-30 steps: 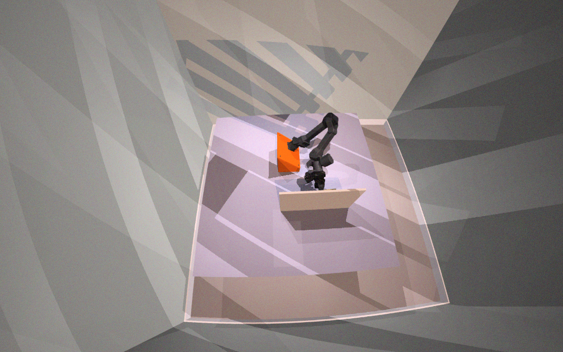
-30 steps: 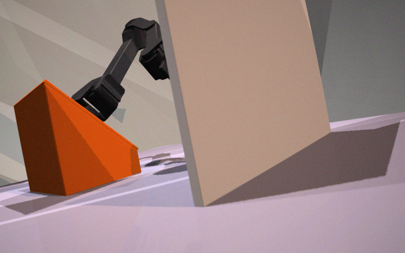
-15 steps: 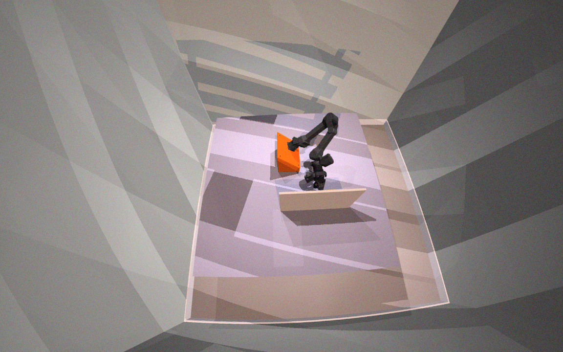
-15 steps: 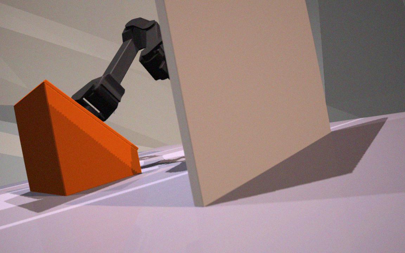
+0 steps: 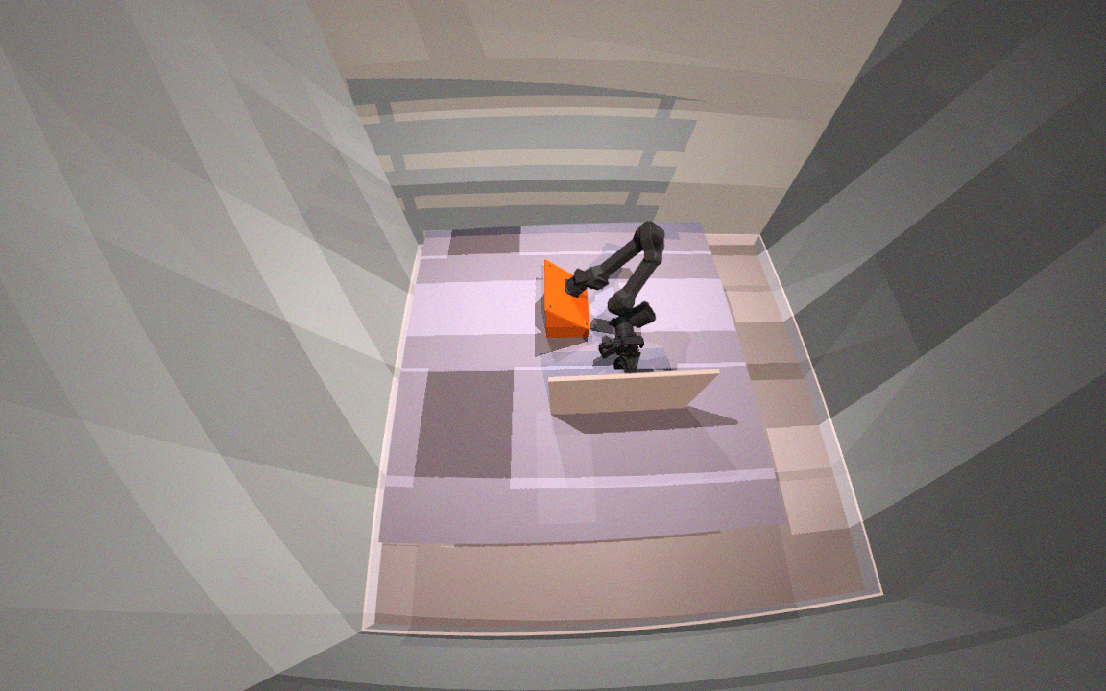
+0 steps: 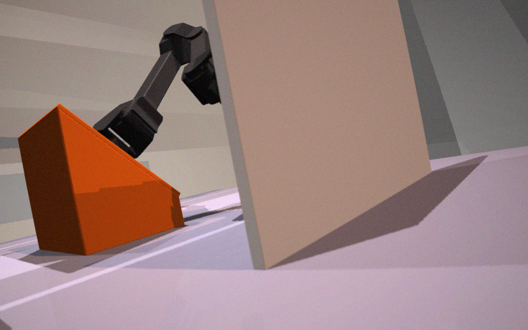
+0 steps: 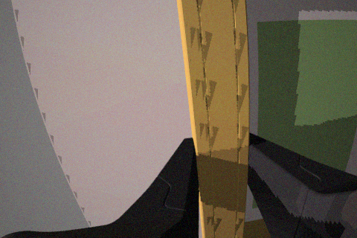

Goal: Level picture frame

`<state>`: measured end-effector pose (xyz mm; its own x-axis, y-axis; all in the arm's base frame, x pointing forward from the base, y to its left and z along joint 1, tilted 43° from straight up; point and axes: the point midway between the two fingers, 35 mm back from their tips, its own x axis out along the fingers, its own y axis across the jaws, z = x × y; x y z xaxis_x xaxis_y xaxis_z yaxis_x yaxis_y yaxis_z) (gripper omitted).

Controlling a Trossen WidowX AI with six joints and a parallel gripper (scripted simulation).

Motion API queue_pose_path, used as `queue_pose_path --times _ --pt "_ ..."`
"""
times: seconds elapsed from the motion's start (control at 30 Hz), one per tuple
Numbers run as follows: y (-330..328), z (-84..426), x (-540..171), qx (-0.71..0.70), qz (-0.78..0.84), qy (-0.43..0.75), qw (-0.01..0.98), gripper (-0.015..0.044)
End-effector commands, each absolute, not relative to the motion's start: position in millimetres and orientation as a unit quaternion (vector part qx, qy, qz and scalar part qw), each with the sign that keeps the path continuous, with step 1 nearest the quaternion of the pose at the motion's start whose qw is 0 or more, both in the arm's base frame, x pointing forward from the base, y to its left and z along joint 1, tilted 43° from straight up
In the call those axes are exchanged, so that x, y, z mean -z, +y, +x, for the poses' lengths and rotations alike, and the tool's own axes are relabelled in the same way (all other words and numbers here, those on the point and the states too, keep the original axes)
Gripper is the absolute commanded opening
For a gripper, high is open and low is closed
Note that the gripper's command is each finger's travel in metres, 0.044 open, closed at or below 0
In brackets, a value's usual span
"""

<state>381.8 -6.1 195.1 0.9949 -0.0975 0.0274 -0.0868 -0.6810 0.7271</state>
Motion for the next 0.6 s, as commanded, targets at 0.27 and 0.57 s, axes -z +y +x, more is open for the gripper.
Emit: queue_pose_path --times 0.27,0.57 --pt "-6 382 -195 0.007 0.918 -0.05 0.394 0.026" --pt "0 346 -202 0.004 0.938 -0.052 0.344 0.026"
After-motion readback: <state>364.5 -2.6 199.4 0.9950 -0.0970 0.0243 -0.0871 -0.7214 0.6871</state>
